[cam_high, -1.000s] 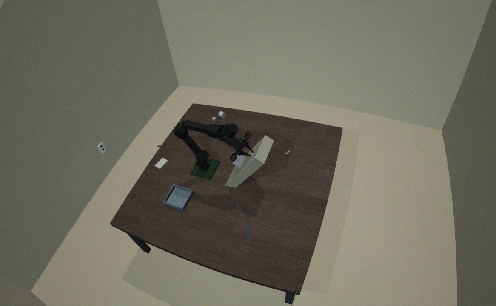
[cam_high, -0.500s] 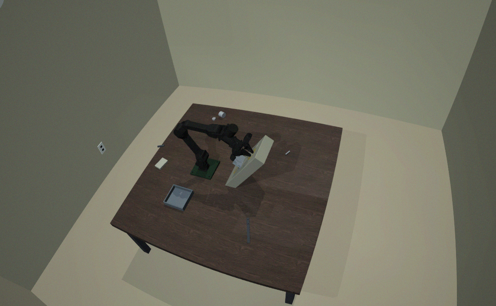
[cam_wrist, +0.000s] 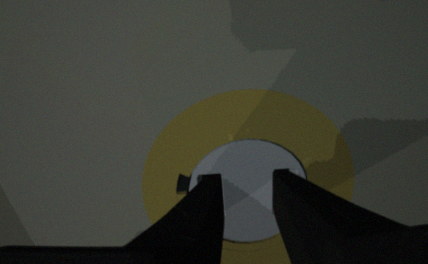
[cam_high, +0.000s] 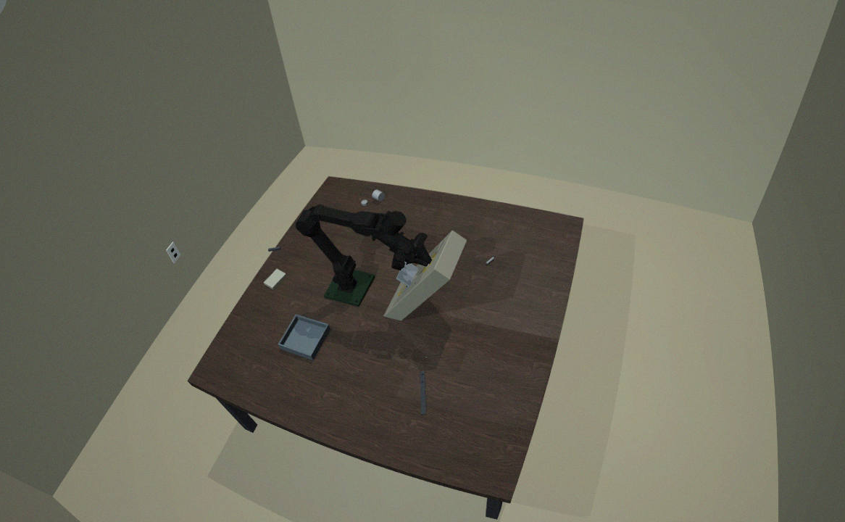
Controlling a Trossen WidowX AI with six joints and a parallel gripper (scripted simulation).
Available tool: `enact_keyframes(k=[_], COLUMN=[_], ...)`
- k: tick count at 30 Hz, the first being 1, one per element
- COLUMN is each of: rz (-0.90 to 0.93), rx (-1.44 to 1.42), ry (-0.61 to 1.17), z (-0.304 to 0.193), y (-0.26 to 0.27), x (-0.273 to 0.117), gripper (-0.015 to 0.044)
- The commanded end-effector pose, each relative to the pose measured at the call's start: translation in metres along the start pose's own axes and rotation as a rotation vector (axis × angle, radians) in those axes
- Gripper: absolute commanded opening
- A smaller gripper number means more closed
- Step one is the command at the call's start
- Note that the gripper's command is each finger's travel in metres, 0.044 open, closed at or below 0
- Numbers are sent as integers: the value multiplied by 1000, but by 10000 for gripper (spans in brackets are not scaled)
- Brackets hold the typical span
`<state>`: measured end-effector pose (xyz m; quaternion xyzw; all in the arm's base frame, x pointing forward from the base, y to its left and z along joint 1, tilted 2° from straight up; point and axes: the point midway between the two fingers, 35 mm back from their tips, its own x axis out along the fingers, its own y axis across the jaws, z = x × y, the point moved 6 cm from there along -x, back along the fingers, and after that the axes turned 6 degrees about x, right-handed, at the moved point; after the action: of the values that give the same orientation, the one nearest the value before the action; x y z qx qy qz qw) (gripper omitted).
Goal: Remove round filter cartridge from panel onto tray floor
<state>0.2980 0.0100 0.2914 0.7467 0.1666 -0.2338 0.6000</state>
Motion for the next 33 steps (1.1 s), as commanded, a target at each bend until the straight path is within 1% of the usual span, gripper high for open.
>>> enact_keyframes(k=[1,9,15,33], rz=[1,0,1,1], rx=[141,420,308,303], ry=[8,8,8,8], z=[-2,-2,-2,-2], y=[1,1,1,1], x=[8,7,8,8], gripper=[0,0,0,0])
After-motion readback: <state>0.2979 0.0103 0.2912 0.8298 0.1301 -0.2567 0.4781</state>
